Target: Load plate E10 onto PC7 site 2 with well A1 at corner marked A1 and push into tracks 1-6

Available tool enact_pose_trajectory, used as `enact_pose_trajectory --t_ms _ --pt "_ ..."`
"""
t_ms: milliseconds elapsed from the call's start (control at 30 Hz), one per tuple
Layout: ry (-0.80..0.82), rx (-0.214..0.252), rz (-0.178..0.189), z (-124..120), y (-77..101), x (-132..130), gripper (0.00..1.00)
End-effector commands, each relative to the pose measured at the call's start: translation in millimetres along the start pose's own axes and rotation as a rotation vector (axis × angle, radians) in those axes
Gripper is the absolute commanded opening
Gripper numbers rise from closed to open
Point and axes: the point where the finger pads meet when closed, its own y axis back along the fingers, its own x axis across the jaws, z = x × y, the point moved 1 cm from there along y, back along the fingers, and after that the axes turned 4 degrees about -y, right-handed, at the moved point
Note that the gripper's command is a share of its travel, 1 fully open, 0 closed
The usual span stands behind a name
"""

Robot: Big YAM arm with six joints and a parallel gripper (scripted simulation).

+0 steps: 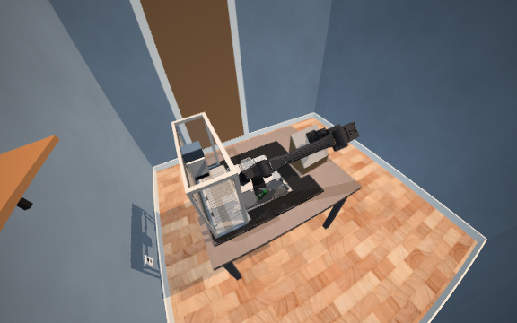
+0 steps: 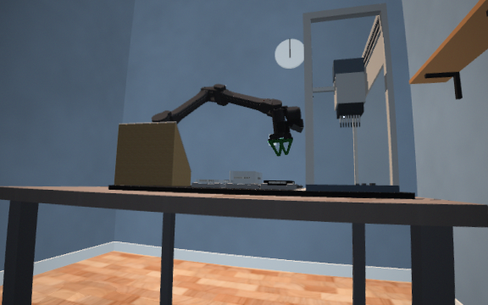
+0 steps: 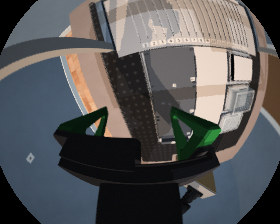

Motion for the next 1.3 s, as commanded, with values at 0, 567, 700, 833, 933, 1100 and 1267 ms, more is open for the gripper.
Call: enact_pose_trajectory --t_ms 0,567,700,833,933,1100,1267 --pt "0.004 -0.009 0.004 2.1 5.0 2.4 1.00" --pt "0.050 -0.065 0.000 9.0 29.3 0.5 1.00" --pt "0.034 -0.053 -0.006 7.9 38.0 -18.8 1.00" --pt "0.058 -0.058 -0.030 6.9 44.9 -37.2 1.00" --pt "0.079 -0.059 -0.052 6.0 48.7 -48.9 1.00" --pt "0.073 -0.053 -0.053 4.7 52.0 -69.8 1.00" --pt "0.113 -0.042 -0.094 -1.2 60.8 -102.8 1.00"
